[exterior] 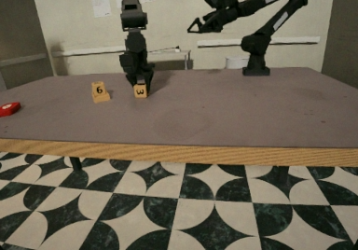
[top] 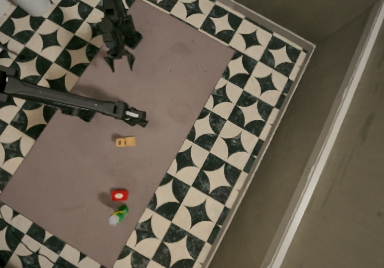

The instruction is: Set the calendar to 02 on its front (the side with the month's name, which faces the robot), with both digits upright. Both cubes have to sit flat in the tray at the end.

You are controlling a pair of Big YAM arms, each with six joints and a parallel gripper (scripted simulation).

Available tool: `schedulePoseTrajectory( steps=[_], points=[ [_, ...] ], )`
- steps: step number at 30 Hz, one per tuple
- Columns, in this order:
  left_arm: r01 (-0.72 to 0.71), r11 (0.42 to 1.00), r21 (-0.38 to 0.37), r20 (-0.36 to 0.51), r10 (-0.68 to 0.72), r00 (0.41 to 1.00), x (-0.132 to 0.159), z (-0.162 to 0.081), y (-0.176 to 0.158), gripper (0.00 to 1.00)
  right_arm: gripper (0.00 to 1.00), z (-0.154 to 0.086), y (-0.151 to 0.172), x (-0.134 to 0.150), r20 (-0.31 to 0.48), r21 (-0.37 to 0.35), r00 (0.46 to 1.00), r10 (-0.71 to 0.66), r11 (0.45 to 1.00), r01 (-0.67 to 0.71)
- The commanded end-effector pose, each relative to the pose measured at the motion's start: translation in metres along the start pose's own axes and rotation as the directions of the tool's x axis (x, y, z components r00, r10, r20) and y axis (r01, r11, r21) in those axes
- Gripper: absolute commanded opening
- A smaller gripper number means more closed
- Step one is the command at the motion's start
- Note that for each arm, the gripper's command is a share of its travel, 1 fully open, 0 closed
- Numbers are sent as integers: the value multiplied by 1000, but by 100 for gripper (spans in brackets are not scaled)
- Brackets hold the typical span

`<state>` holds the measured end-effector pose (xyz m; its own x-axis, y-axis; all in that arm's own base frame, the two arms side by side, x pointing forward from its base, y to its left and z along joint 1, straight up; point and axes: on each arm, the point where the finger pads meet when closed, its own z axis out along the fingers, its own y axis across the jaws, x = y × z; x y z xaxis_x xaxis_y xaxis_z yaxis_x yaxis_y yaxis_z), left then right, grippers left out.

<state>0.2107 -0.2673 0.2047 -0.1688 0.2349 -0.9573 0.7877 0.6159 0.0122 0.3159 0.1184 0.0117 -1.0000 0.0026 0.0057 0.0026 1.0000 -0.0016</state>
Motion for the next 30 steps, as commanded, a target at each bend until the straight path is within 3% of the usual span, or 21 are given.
schedulePoseTrajectory(
  steps=[1, 6, 7, 8, 9, 15, 17, 21, 24, 25, 26, 27, 30],
  points=[
    [13, 1000, -2, 18, -13, 1000, -11, 1, 1, 100, 39, -9, 2, -6, 32, -12, 999, 13, 1000, -13],
    [13, 1000, -2, 18, -13, 1000, -11, 1, 1, 100, 36, -9, 2, -6, 32, -12, 999, 9, 1000, -8],
    [13, 1000, -2, 18, -13, 1000, -11, 1, 1, 100, 25, -9, 2, -6, 32, -12, 999, 9, 1000, -8],
    [13, 1000, -2, 18, -13, 1000, -11, 1, 1, 100, 36, -4, 1, -4, 14, -5, 1000, 4, 1000, -3],
    [13, 1000, -2, 18, -13, 1000, -11, 1, 1, 100, 40, -14, 3, -8, 30, -11, 999, 9, 1000, -9],
    [13, 1000, -2, 18, -13, 1000, -11, 1, 1, 100, 40, -54, 4, -11, 39, -15, 999, 10, 1000, -9],
    [13, 1000, -2, 18, -13, 1000, -11, 1, 1, 100, 40, -54, 4, -11, 39, -15, 999, 10, 1000, -9],
    [13, 1000, -2, 18, -13, 1000, -11, 1, 1, 100, 40, -76, 3, -9, 39, -15, 999, 10, 1000, -9],
    [13, 1000, -2, 18, -13, 1000, -11, 1, 1, 100, 40, -72, 0, -11, 26, -9, 1000, -5, 1000, 5],
    [24, 1000, -2, 53, -24, 998, -31, 2, 1, 100, 40, -72, -2, -12, 26, -9, 1000, -11, 1000, 11],
    [24, 1000, -1, 54, -24, 998, -31, 3, 1, 100, 40, -73, -5, -12, 26, -8, 999, -25, 1000, 25],
    [23, 1000, 3, 55, -23, 998, -33, 5, -1, 100, 40, -65, -15, -4, 3, -1, 999, -45, 999, 45],
    [17, 1000, 22, 61, -18, 998, -45, 22, -8, 100, 40, -74, -43, -10, 18, -4, 998, -64, 998, 65]
  ],
)
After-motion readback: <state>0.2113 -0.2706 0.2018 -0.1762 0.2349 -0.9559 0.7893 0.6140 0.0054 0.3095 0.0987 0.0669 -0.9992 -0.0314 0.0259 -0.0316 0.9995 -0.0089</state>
